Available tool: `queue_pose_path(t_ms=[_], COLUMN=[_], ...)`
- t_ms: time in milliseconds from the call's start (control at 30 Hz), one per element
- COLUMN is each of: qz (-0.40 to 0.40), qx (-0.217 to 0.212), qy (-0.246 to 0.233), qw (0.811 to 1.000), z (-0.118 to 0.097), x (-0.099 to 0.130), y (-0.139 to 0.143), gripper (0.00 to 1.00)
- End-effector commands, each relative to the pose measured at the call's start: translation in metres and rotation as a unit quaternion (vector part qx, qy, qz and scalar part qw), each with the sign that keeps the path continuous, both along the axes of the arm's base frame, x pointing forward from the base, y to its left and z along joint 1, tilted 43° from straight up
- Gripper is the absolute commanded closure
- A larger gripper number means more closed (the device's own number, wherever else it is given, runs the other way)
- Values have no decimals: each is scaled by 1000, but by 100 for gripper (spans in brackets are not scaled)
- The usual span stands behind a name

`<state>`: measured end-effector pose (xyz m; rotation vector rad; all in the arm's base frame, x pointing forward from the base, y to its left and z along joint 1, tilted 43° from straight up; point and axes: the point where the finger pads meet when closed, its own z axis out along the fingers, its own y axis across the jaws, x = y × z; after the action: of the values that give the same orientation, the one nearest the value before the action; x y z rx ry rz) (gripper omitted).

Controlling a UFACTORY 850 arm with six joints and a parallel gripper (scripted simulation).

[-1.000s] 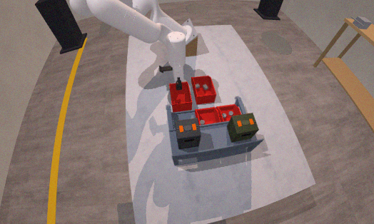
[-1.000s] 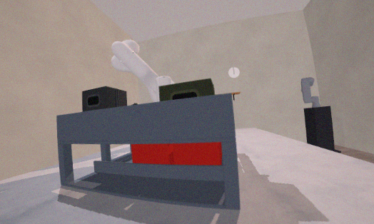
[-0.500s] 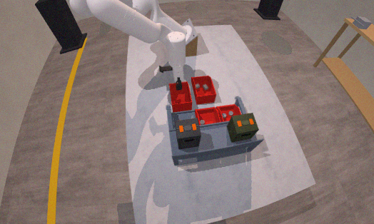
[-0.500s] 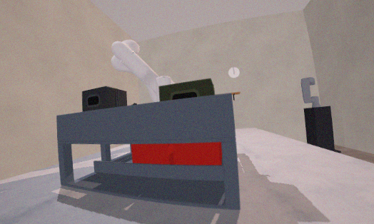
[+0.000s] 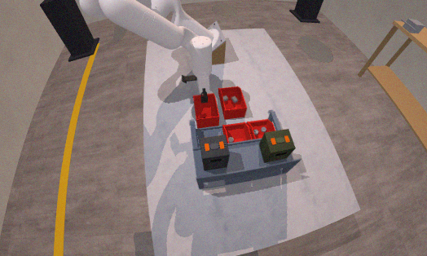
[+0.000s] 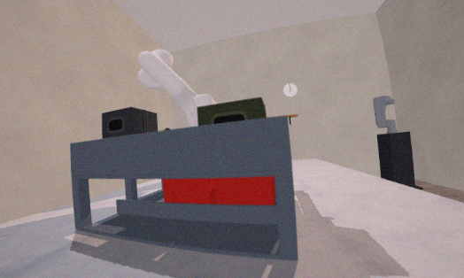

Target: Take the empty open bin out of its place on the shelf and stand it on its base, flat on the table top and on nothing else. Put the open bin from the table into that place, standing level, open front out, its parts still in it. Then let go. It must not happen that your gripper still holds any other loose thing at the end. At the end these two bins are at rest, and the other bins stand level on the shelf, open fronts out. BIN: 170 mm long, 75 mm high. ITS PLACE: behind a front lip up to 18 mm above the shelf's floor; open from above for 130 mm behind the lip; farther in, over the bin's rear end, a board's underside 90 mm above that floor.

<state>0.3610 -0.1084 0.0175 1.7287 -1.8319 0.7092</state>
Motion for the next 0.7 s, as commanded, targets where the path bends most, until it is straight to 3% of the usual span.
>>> queue_pose_path(t_ms=[0,667], qz=[0,0], qx=[0,0], qy=[-1,-1], qw=[1000,1000], z=[1,24], x=[1,1], y=[1,22], gripper=[5,5])
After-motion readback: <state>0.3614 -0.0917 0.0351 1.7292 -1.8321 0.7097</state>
